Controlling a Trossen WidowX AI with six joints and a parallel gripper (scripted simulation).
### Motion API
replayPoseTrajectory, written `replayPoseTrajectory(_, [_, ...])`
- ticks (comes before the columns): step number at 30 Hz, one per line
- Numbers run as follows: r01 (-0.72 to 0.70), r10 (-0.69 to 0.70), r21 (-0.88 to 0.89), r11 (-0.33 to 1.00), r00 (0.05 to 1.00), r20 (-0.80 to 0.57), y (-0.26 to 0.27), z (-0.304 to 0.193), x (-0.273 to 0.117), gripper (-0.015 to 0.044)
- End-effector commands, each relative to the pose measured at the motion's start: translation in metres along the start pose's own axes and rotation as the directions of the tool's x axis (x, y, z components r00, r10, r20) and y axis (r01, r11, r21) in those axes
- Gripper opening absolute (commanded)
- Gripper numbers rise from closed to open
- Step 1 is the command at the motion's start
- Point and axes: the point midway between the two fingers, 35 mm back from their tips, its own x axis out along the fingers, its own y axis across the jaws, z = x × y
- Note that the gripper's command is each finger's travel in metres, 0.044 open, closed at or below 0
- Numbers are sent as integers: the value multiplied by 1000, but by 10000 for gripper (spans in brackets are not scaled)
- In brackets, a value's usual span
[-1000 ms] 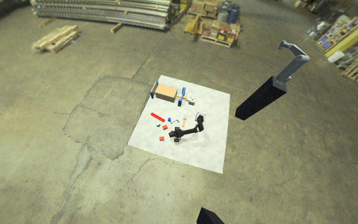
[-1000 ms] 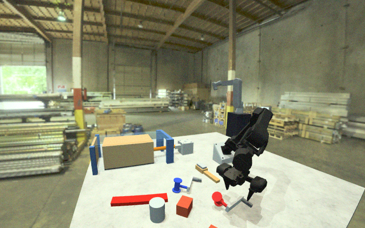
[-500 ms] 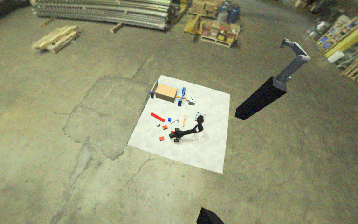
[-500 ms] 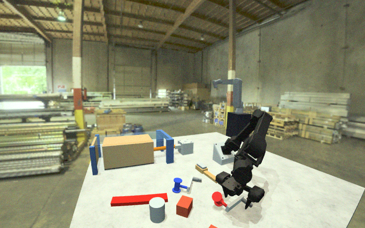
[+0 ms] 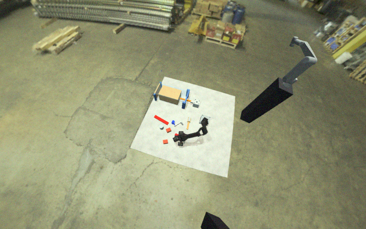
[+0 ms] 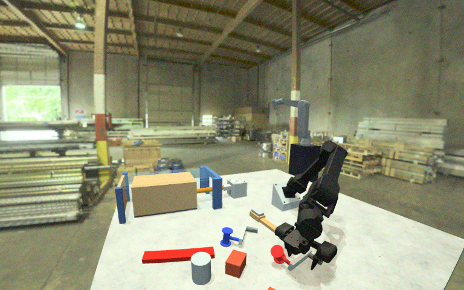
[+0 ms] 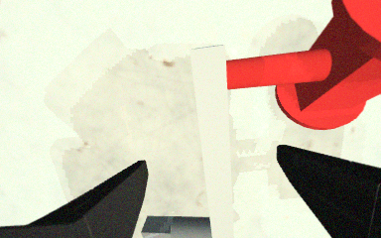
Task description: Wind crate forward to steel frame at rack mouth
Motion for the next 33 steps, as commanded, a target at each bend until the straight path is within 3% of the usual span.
replayPoseTrajectory(1, [-1, 1, -1, 1000, 1000, 1, 0, 0, -1, 309])
replayPoseTrajectory(10, [-1, 1, -1, 1000, 1000, 1, 0, 0, -1, 72])
replayPoseTrajectory(20, [-1, 1, -1, 1000, 1000, 1, 0, 0, -1, 0])
replayPoseTrajectory(25, [0, 0, 0, 1000, 1000, 1, 0, 1, -3, 0])
replayPoseTrajectory(33, [11, -11, 29, 1000, 1000, 1, -2, 11, -89, 0])
